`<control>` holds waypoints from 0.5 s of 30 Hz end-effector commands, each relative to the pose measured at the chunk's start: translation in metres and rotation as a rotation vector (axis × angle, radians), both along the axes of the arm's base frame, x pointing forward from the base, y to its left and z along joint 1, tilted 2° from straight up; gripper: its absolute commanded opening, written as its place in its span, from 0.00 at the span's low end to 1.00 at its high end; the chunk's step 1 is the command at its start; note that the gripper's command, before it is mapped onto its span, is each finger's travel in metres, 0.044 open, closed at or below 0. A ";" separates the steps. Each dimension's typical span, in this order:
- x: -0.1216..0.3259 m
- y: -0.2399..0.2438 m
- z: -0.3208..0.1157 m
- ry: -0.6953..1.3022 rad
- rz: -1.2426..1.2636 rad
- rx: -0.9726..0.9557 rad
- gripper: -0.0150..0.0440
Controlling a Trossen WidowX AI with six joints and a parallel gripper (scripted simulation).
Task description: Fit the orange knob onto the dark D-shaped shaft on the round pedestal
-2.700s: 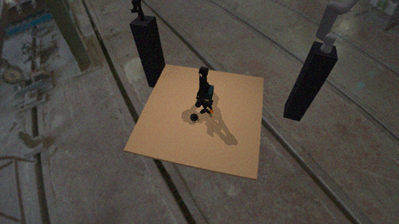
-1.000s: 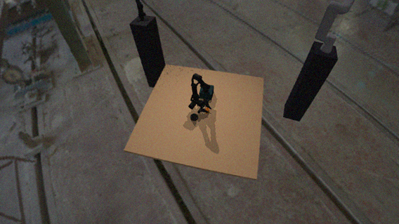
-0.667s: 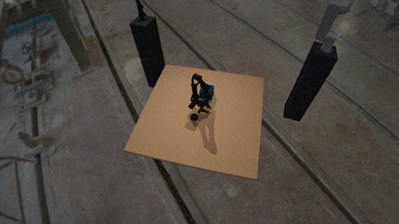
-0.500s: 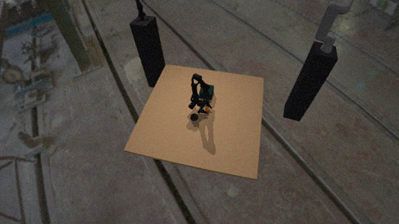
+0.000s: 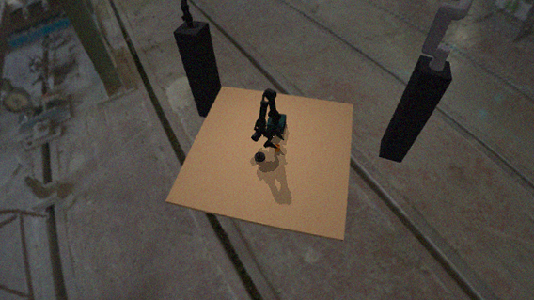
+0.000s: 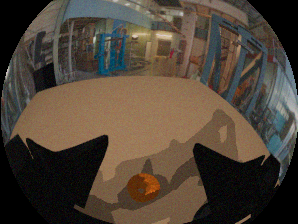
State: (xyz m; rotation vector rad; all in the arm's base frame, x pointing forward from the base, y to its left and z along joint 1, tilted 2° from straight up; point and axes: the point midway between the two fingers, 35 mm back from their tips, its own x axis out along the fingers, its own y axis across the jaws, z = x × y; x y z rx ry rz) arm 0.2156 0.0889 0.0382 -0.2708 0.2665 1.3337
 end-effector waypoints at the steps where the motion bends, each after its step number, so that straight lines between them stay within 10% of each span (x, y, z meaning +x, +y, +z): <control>1: -0.004 0.000 0.016 -0.002 0.002 -0.003 1.00; 15: -0.008 0.006 0.019 0.303 0.040 -0.976 1.00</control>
